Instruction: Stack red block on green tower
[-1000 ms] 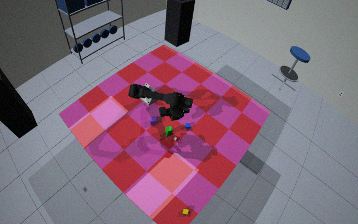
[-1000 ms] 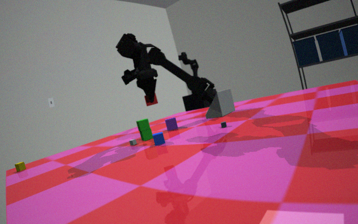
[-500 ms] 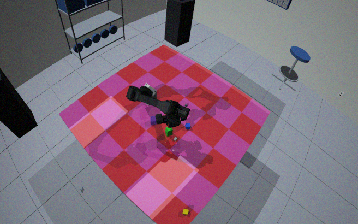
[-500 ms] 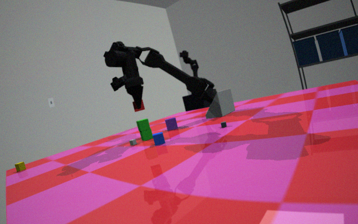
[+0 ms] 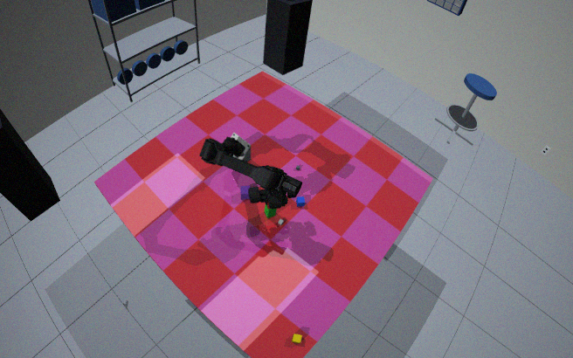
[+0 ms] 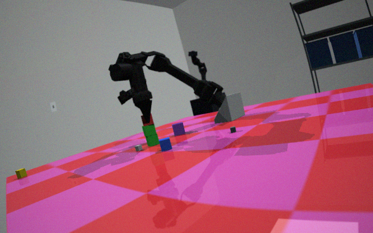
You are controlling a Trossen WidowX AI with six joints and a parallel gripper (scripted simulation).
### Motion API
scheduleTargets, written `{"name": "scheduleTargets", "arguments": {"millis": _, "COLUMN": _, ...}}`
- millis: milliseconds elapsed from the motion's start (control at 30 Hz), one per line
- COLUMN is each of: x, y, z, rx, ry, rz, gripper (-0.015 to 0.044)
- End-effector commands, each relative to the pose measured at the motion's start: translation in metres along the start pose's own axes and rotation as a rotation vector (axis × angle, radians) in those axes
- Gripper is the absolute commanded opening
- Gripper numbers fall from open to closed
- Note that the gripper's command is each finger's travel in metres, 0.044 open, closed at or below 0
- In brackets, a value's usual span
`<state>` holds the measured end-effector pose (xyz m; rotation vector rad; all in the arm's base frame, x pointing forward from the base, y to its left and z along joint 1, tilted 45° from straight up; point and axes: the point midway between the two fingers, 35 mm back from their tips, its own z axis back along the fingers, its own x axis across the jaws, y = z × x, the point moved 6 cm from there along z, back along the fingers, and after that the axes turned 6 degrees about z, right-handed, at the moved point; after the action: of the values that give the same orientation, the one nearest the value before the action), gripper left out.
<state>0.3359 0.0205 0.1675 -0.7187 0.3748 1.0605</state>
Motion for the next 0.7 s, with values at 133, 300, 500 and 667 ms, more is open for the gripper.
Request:
{"name": "scheduleTargets", "arguments": {"millis": 133, "x": -0.0019, "y": -0.0003, "z": -0.0002, "rx": -0.011, "ry": -0.003, "rz": -0.001, "gripper": 0.0}}
{"name": "scheduleTargets", "arguments": {"millis": 300, "x": -0.0018, "y": -0.0004, "z": 0.0015, "rx": -0.011, "ry": -0.003, "rz": -0.001, "gripper": 0.0}}
{"name": "scheduleTargets", "arguments": {"millis": 500, "x": -0.0008, "y": 0.0004, "z": -0.0002, "rx": -0.004, "ry": -0.002, "rz": 0.003, "gripper": 0.0105}}
{"name": "scheduleTargets", "arguments": {"millis": 667, "x": -0.0008, "y": 0.0004, "z": -0.0002, "rx": -0.004, "ry": -0.002, "rz": 0.003, "gripper": 0.0236}}
